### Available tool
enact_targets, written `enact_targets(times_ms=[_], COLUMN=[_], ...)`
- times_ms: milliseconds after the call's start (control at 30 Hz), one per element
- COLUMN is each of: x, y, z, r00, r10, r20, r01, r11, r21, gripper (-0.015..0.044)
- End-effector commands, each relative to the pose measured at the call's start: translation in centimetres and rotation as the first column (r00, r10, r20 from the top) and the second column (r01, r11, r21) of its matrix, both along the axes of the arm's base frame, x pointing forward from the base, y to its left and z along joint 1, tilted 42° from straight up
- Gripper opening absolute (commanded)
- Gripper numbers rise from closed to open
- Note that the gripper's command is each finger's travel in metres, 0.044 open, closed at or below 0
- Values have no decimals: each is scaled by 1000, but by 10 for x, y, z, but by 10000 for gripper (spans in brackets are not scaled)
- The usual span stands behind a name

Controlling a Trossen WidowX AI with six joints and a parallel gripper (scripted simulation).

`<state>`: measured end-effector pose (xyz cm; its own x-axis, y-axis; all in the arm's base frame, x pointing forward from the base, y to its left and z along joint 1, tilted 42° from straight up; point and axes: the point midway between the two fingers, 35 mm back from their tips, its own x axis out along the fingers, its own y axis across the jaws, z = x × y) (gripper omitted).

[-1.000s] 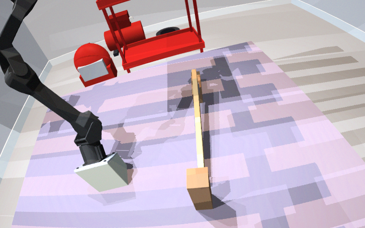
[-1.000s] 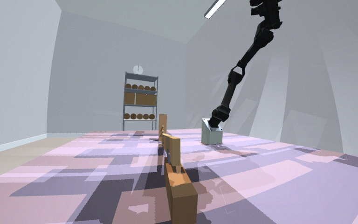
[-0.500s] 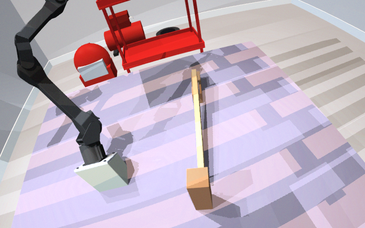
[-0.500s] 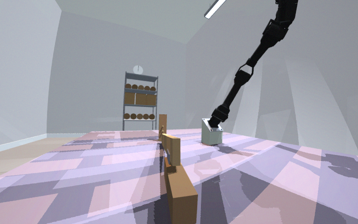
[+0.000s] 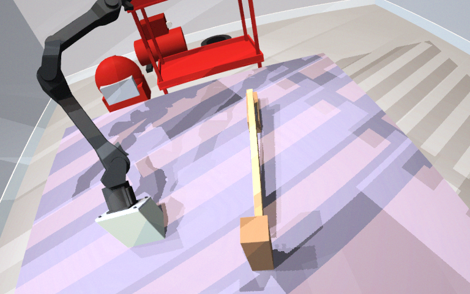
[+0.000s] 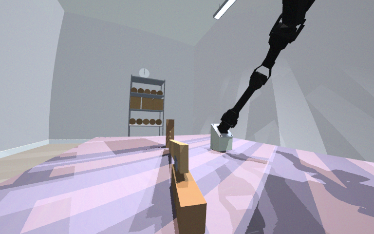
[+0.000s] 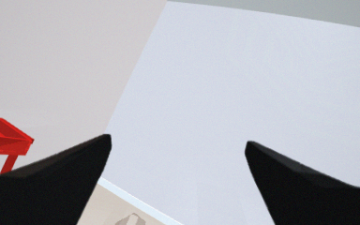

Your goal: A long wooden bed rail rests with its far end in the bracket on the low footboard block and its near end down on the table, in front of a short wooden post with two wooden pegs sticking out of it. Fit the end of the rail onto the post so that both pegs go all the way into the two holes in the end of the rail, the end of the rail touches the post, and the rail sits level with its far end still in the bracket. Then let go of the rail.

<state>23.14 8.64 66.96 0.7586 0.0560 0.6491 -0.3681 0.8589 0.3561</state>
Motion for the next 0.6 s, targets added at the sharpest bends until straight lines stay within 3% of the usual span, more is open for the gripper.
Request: enact_targets(times_ms=[0,133,367,567], x=[18,41,89,152], y=[7,-6,8,17], z=[-13,-29,-71,-145], r00=[998,984,950,885], r10=[-38,-159,-260,-387], r20=[-40,-86,-171,-261], r01=[35,146,185,131], r11=[996,980,914,742], r21=[-85,-136,-363,-657], gripper=[440,440,440,440])
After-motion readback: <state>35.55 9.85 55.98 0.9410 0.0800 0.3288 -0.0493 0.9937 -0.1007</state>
